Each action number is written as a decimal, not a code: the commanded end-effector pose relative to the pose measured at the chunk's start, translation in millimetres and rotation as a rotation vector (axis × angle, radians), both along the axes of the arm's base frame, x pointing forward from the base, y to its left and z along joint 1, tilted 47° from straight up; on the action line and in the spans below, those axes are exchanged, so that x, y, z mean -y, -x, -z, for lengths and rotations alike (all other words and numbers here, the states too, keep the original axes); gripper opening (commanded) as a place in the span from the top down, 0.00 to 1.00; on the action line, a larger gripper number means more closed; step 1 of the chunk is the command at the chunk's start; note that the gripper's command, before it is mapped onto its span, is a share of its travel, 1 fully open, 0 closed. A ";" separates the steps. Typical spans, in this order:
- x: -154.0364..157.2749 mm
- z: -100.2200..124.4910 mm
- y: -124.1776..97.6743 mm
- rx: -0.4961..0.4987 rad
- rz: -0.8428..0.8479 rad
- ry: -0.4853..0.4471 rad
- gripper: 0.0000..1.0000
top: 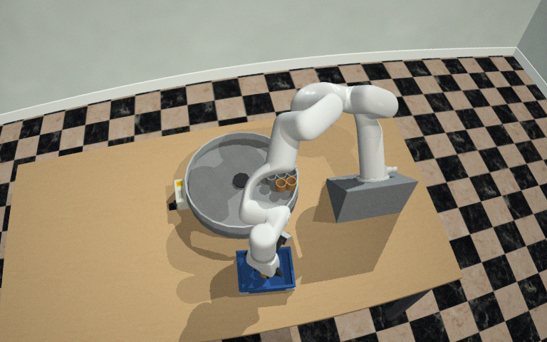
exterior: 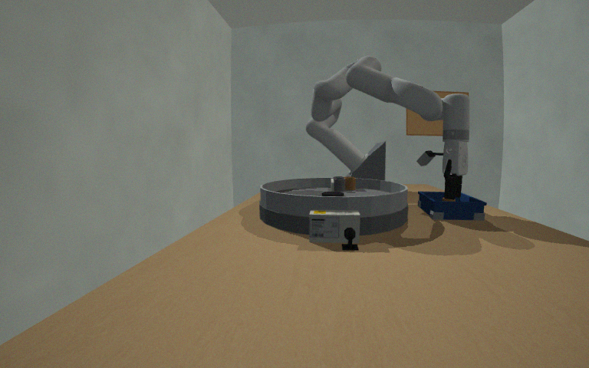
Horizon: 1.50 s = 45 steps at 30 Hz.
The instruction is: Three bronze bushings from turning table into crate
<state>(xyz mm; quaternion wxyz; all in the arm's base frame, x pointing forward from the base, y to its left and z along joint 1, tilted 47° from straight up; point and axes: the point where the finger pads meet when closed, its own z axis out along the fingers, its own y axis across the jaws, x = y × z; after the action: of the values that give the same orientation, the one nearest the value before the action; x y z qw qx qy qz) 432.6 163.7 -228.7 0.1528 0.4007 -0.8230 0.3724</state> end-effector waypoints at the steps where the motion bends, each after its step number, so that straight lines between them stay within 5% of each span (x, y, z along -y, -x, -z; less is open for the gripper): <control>1: -14.3 -12.7 -0.7 0.004 -0.002 -0.003 0.52; 17: -52.4 -48.1 1.9 0.004 -0.002 -0.003 0.52; 45: -54.6 -50.1 2.1 0.004 -0.002 -0.003 0.52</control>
<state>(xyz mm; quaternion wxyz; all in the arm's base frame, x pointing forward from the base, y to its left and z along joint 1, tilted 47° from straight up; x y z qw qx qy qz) 429.4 216.2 -179.8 0.1526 0.4007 -0.8230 0.3726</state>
